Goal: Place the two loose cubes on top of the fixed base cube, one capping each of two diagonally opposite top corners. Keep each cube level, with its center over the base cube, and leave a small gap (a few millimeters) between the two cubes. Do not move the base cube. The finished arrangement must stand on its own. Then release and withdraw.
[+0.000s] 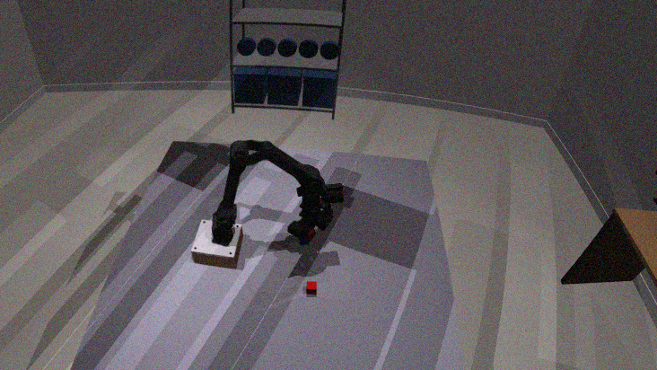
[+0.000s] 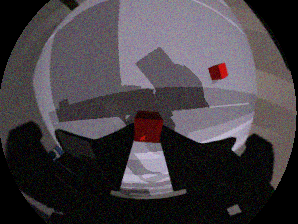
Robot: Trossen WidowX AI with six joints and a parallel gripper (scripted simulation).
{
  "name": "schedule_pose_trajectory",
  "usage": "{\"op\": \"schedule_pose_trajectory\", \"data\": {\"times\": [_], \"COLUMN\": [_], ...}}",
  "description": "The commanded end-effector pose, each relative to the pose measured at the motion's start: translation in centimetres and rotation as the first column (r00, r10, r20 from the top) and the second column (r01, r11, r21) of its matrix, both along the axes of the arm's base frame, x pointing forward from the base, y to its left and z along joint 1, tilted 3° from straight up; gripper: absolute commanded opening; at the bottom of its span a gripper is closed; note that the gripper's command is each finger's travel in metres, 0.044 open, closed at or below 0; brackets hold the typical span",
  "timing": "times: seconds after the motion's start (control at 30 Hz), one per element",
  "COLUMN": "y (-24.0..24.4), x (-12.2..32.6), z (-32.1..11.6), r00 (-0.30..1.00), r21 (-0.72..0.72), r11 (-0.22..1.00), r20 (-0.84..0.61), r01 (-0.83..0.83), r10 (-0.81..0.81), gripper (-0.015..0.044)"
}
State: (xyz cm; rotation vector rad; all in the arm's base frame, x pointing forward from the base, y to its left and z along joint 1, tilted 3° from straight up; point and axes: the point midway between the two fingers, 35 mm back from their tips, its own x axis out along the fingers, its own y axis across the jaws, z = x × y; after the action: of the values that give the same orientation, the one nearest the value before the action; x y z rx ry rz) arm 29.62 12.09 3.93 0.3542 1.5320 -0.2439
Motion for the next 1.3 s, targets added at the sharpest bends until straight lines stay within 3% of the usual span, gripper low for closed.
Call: {"op": "schedule_pose_trajectory", "data": {"times": [0.0,0.77,0.9,1.27], "y": [0.0,0.0,0.0,-0.1], "x": [-0.1,-0.1,-0.1,-0.2], "z": [-0.4,-0.5,-0.5,0.7], "r00": [1.000,1.000,1.000,1.000], "r21": [-0.002,-0.002,-0.002,-0.001], "r11": [1.000,1.000,1.000,1.000], "r20": [-0.004,-0.003,-0.003,-0.003], "r01": [0.005,-0.001,-0.001,0.000], "r10": [-0.005,0.001,0.001,0.000], "gripper": [0.0105,0.0105,0.0205,0.0205]}}
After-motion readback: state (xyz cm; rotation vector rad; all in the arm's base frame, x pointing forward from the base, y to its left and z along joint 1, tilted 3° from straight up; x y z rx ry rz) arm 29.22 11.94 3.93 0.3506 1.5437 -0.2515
